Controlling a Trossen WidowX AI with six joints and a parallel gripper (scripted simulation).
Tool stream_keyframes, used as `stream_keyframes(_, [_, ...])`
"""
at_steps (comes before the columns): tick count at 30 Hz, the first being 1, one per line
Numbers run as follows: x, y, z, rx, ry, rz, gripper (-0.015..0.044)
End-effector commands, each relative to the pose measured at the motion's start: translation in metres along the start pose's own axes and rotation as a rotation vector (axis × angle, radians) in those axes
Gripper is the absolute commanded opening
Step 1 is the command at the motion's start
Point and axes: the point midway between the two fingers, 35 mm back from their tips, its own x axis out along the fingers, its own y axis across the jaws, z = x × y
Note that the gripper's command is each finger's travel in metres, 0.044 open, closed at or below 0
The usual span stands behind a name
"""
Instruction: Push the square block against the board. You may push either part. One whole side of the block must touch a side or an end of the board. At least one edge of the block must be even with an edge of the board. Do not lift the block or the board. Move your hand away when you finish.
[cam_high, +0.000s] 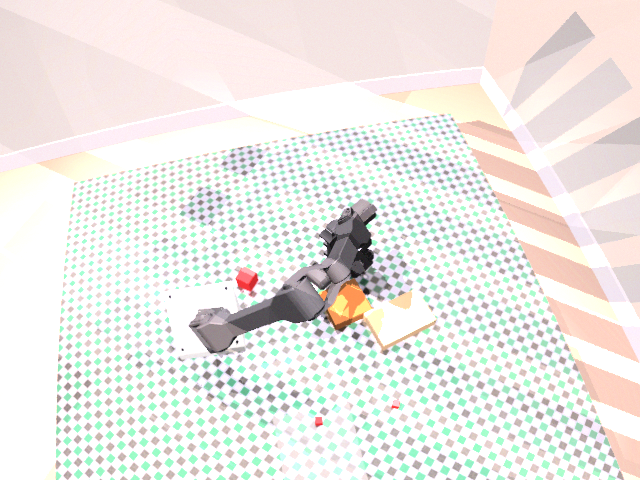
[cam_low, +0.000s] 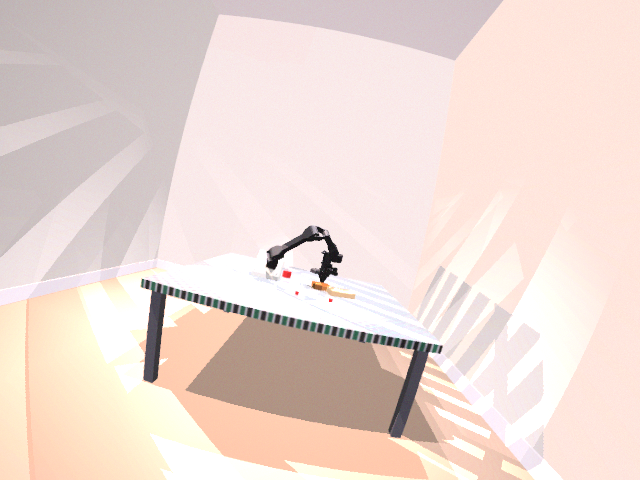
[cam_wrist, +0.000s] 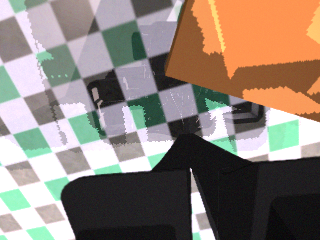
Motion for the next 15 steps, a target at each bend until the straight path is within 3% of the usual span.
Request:
stream_keyframes(1, [0.0,0.0,-0.007,0.002,0.002,0.0,0.0])
stream_keyframes(11, [0.001,0.001,-0.022,0.003,0.0,-0.002,0.0])
stream_keyframes(15, [-0.042,0.002,-0.018,0.002,0.002,0.0,0.0])
